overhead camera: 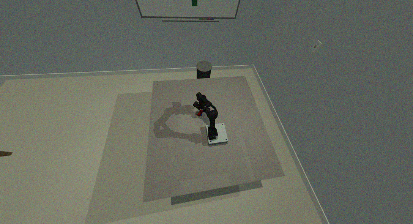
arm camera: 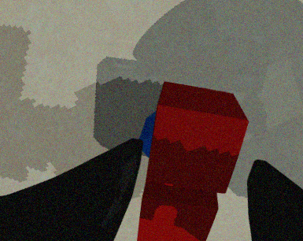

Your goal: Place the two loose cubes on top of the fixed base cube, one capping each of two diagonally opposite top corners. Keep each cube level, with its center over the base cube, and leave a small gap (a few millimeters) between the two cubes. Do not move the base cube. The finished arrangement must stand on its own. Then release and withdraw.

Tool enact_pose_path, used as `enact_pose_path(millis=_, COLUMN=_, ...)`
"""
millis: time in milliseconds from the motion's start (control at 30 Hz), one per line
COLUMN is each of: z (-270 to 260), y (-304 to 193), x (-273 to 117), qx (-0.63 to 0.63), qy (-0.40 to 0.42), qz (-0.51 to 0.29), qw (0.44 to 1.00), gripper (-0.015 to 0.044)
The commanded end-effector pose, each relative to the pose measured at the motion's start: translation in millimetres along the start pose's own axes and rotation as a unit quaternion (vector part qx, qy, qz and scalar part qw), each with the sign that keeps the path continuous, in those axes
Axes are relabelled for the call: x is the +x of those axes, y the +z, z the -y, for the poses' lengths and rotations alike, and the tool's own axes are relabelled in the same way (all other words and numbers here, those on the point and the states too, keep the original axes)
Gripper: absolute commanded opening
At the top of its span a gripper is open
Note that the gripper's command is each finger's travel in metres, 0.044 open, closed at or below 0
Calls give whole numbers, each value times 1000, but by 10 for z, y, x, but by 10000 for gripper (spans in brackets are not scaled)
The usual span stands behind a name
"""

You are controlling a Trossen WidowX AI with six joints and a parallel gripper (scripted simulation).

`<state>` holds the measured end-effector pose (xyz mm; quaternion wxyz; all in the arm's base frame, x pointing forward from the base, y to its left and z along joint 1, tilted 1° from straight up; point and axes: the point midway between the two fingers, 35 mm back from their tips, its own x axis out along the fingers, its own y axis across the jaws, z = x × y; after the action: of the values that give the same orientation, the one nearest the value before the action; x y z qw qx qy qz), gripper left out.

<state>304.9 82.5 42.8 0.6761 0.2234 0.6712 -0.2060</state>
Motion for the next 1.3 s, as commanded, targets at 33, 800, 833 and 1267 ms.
enact_pose_path(millis=33, z=-11, y=11, x=-90, qx=0, qy=5, qz=4, qw=1000, gripper=205)
enact_pose_path(millis=800, z=-9, y=11, x=-306, qx=0, qy=5, qz=4, qw=1000, gripper=205)
enact_pose_path(millis=833, z=-9, y=11, x=-316, qx=0, qy=5, qz=4, qw=1000, gripper=205)
enact_pose_path(millis=1267, z=-7, y=11, x=-445, qx=0, qy=5, qz=4, qw=1000, gripper=205)
